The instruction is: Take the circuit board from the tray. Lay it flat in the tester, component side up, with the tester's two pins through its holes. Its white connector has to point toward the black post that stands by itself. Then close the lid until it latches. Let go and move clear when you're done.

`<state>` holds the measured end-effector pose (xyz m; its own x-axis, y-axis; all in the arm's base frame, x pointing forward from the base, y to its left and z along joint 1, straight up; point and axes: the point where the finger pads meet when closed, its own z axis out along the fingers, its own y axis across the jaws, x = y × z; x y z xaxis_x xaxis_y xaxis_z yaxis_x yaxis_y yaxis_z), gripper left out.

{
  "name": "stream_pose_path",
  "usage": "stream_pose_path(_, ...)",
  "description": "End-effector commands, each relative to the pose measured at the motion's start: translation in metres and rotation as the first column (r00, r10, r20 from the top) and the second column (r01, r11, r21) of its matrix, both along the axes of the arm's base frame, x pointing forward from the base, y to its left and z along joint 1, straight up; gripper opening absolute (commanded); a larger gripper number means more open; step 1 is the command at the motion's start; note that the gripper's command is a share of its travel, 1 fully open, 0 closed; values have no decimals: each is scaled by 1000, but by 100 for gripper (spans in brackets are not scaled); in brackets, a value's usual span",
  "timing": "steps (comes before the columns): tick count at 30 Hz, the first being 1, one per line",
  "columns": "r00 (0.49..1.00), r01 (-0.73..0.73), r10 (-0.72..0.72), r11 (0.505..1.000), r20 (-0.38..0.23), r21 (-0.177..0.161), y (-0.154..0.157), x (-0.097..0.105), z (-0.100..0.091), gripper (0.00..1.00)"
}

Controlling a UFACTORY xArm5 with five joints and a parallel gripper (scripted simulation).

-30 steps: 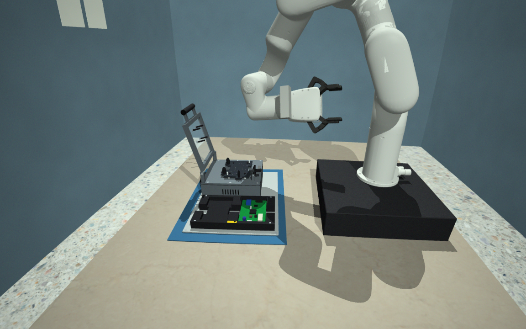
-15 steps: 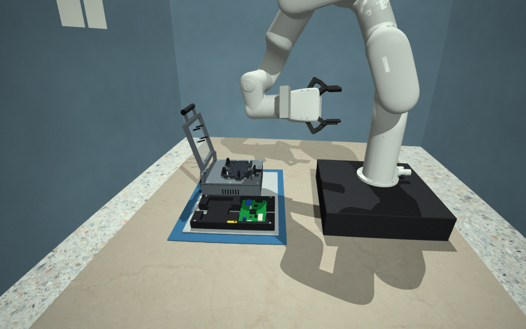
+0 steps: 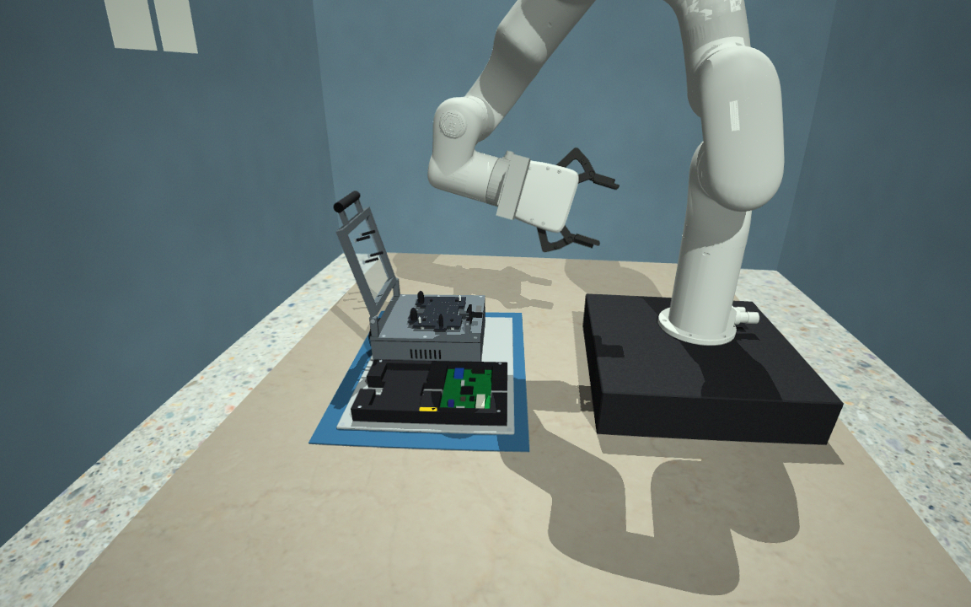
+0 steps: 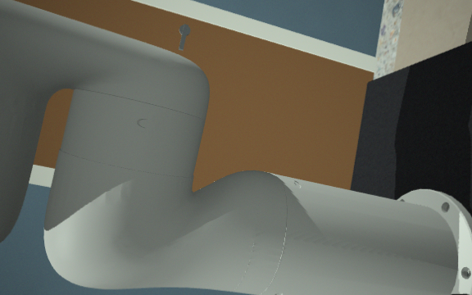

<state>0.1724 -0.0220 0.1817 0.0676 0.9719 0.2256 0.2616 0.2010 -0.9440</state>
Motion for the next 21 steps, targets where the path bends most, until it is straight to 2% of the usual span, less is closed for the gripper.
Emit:
stream_pose_path(1,989,-32,43,996,144,-79,9,19,-11,100)
stream_pose_path(10,930,-42,100,985,352,-170,25,52,-18,100)
stream_pose_path(12,930,-42,100,985,352,-170,25,52,-18,100)
stream_pose_path(13,900,-37,117,980,419,-194,31,65,-19,100)
stream_pose_path(21,800,-10,150,972,582,-237,52,97,-15,100)
